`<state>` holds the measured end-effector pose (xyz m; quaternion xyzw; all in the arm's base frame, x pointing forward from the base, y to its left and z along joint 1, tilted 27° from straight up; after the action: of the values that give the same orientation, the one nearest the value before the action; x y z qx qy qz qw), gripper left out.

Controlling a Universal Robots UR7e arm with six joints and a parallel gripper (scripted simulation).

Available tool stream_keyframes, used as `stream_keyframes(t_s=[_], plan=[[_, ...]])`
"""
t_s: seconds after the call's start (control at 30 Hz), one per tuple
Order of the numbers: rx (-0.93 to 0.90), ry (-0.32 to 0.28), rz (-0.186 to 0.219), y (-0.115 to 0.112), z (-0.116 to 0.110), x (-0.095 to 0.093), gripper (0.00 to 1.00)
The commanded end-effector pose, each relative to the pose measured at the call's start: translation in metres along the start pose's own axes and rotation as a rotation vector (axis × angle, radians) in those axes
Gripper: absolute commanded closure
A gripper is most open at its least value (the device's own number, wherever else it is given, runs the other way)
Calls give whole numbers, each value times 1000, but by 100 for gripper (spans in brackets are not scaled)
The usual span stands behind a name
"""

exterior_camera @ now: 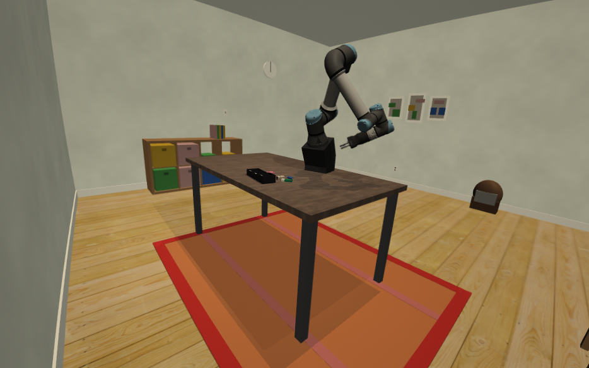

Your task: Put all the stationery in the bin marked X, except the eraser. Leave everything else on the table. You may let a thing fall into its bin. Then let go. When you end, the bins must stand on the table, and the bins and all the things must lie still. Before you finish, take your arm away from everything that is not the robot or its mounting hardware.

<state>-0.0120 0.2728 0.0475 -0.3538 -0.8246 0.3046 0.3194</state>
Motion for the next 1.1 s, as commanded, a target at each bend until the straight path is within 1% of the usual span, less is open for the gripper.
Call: stream_keyframes(t_s=[0.0,0.1,0.13,0.2,0.27,0.3,0.37,0.4,0.5,0.53,0.63,0.67,0.77,0.83,0.87,0.9,0.93,1.03,1.07], plan=[[45,136,24,-1,-22,-13,69],[73,198,52,1,-25,-14,69],[81,228,51,-1,-33,-20,69],[96,280,55,-1,-37,-21,69],[96,280,55,-1,-37,-21,69],[117,350,58,-2,-47,-28,69],[128,394,56,-2,-51,-29,69],[133,420,52,-4,-59,-35,69],[153,498,46,-4,-63,-37,69],[157,524,39,-5,-71,-43,69],[175,600,26,-6,-76,-46,69],[177,625,16,-7,-83,-51,69],[190,697,-4,-8,-87,-54,69],[190,697,-4,-8,-87,-54,69],[196,743,-23,-9,-96,-61,69],[201,787,-41,-10,-99,-63,69],[199,803,-54,-11,-106,-69,69],[206,871,-87,-12,-110,-73,69],[204,893,-105,-14,-118,-79,69]])
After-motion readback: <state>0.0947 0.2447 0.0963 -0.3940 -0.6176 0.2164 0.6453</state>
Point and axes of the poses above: the point where the finger pads meet when closed, its own x axis back along the fingers, its own y axis across the jaws, z = x × y, the point moved 6 cm from there along x, back along the fingers, and after that the axes turned 2 degrees about -x, right-handed, at the moved point
